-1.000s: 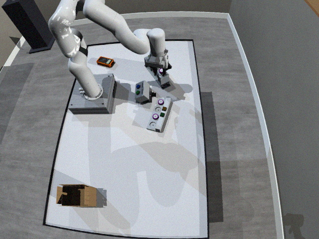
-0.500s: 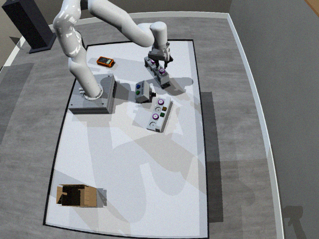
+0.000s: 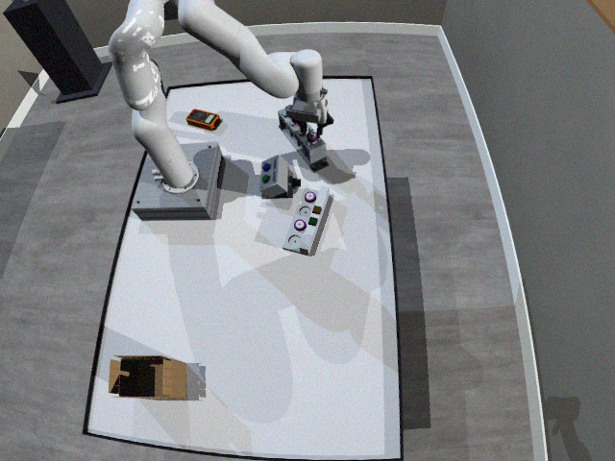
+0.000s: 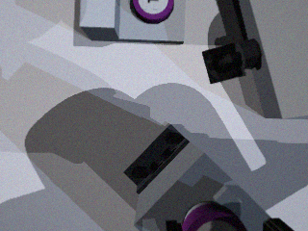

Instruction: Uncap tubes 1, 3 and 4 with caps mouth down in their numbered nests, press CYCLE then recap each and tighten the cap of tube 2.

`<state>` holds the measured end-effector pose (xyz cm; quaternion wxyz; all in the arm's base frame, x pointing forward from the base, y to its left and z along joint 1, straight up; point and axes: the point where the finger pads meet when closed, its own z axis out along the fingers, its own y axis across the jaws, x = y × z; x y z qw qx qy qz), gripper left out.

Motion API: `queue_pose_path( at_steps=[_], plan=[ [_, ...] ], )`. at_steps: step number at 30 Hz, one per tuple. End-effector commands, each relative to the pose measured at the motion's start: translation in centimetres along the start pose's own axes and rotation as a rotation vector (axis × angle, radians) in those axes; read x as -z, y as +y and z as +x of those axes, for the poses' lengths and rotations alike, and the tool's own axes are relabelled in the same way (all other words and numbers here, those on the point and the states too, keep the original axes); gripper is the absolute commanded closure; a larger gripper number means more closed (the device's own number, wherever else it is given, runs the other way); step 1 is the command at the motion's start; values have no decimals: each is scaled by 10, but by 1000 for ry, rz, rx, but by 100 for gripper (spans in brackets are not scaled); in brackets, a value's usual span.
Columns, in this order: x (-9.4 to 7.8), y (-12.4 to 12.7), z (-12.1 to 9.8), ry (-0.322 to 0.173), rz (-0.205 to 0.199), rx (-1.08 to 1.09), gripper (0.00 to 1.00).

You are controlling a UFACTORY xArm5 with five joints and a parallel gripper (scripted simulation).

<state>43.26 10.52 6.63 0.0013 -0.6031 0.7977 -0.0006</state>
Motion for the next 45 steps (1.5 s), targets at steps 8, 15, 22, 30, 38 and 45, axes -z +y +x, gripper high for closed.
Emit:
queue_pose_path(
  at_steps=[8, 15, 22, 30, 38, 45],
  plan=[
    [-8, -2, -1, -7, 2, 0, 54],
    [-10, -2, -1, -7, 2, 0, 54],
    [-14, -2, -1, -7, 2, 0, 54],
    [-18, -2, -1, -7, 2, 0, 54],
    [-18, -2, -1, -7, 2, 0, 100],
    [-18, -2, -1, -7, 2, 0, 100]
  ],
)
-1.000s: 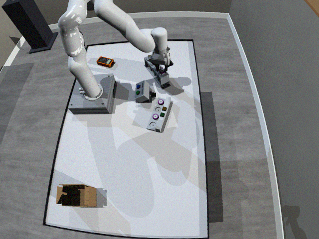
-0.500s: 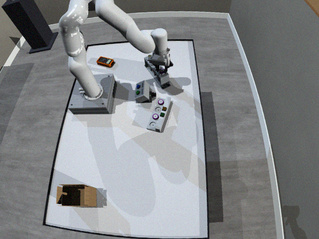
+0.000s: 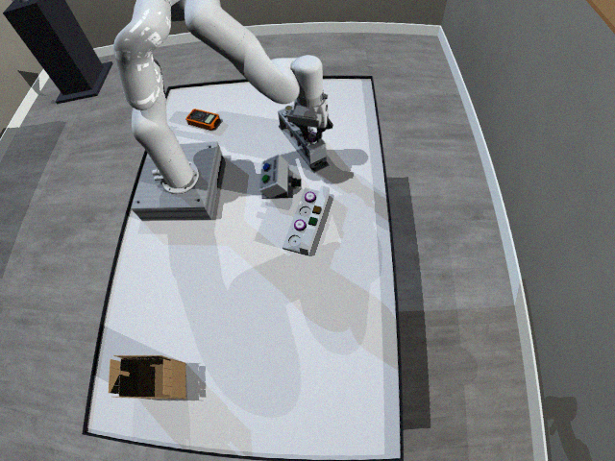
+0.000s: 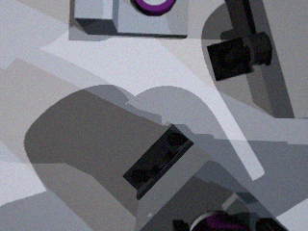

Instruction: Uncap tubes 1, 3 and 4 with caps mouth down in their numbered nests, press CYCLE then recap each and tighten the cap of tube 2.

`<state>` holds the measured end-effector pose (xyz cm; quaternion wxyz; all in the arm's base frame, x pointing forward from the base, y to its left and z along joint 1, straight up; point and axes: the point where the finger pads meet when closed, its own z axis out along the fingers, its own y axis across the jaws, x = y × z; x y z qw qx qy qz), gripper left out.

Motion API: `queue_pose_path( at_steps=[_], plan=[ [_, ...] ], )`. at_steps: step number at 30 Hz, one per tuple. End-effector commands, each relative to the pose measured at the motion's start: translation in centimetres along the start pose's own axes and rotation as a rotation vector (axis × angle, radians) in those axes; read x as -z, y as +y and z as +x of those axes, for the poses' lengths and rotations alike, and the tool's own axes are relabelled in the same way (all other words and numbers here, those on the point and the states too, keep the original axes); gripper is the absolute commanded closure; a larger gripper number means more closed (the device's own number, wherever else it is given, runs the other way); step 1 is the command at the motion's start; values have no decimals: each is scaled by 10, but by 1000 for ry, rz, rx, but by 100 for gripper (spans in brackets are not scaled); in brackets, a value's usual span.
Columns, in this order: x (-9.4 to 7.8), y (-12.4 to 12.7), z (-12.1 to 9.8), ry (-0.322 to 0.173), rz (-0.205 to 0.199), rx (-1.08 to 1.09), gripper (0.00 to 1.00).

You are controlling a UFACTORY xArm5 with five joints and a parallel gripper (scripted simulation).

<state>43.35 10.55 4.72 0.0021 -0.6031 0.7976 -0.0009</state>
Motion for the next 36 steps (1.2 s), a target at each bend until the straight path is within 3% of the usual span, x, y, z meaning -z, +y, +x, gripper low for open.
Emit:
queue_pose_path(
  at_steps=[1, 6, 14, 21, 36],
  plan=[
    [1, -1, -1, -6, 1, 0, 100],
    [1, -1, -1, -6, 1, 0, 100],
    [1, -1, -1, -5, 2, 396, 100],
    [1, -1, -1, -5, 3, 585, 100],
    [1, -1, -1, -4, 4, 1231, 100]
  ],
)
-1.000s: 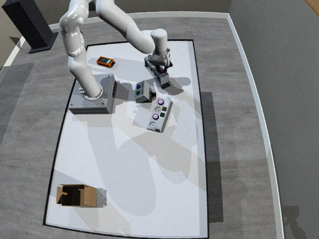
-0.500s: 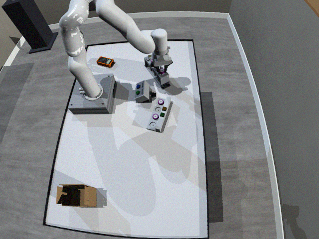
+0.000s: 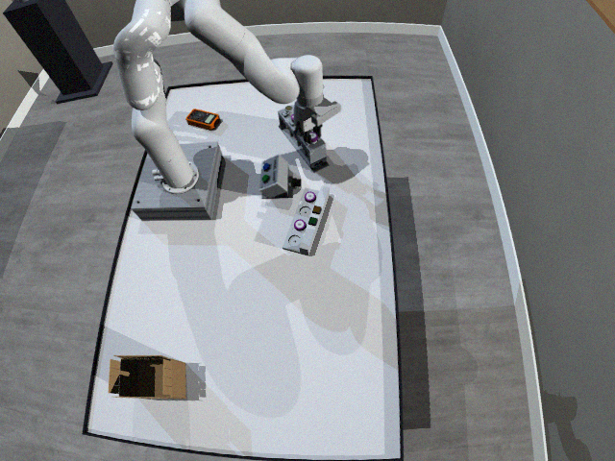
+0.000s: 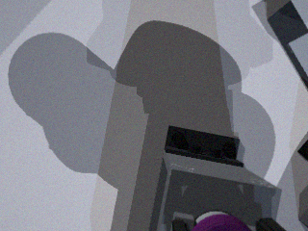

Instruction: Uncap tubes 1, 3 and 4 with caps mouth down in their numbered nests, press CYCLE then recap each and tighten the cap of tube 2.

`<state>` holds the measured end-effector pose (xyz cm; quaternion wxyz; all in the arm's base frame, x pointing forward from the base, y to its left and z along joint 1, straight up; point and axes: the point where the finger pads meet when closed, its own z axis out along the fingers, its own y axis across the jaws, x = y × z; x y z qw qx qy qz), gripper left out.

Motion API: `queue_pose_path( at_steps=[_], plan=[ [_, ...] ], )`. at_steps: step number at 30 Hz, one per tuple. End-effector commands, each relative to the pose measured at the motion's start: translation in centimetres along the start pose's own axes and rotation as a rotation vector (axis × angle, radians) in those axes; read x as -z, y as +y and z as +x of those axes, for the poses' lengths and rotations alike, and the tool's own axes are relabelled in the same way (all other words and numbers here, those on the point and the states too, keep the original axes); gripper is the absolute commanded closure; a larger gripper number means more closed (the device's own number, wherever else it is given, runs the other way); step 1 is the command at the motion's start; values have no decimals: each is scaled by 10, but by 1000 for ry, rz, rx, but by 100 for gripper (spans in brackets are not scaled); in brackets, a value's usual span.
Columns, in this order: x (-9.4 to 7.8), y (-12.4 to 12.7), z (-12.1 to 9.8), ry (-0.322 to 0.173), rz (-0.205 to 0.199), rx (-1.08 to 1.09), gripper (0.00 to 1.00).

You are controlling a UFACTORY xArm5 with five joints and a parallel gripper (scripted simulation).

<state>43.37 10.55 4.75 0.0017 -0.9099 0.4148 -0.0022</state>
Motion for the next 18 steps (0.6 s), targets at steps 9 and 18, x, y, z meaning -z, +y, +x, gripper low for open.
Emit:
queue_pose_path(
  at_steps=[9, 18],
  plan=[
    [1, -1, 1, -1, 5, 568, 100],
    [1, -1, 1, -2, 5, 579, 100]
  ],
)
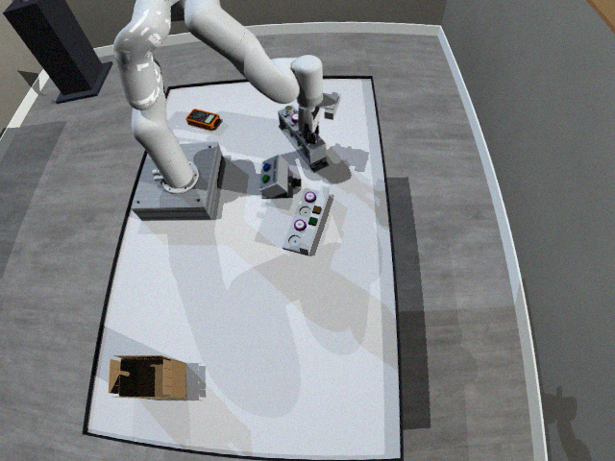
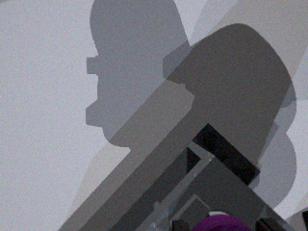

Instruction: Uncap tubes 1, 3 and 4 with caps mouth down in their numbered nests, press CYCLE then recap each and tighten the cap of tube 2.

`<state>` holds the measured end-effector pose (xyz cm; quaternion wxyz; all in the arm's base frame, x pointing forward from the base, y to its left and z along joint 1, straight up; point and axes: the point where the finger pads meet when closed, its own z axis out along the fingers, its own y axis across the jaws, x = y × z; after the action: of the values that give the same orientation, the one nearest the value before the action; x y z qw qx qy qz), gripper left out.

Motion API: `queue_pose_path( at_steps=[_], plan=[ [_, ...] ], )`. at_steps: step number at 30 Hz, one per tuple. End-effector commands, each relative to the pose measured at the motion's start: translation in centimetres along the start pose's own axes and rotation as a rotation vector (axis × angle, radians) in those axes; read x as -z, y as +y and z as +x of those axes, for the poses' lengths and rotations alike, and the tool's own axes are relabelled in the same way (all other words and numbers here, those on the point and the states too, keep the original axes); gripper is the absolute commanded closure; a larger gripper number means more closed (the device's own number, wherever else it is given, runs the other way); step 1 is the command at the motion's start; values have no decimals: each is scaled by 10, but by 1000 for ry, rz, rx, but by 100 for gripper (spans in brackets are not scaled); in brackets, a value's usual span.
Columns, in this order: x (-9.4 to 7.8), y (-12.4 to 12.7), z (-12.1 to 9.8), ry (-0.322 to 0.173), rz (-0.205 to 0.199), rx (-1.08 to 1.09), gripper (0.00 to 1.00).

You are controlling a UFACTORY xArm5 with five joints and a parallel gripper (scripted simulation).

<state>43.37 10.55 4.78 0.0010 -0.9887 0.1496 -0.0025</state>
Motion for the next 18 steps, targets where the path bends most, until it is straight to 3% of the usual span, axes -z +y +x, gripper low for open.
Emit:
queue_pose_path(
  at_steps=[1, 2, 3, 13, 16, 18],
  plan=[
    [1, -1, 1, 0, 5, 24, 100],
    [1, -1, 1, 0, 5, 24, 100],
    [1, -1, 1, 0, 5, 24, 54],
    [1, -1, 1, 0, 5, 24, 54],
    [1, -1, 1, -1, 5, -226, 54],
    [1, -1, 1, -1, 5, -226, 54]
  ],
)
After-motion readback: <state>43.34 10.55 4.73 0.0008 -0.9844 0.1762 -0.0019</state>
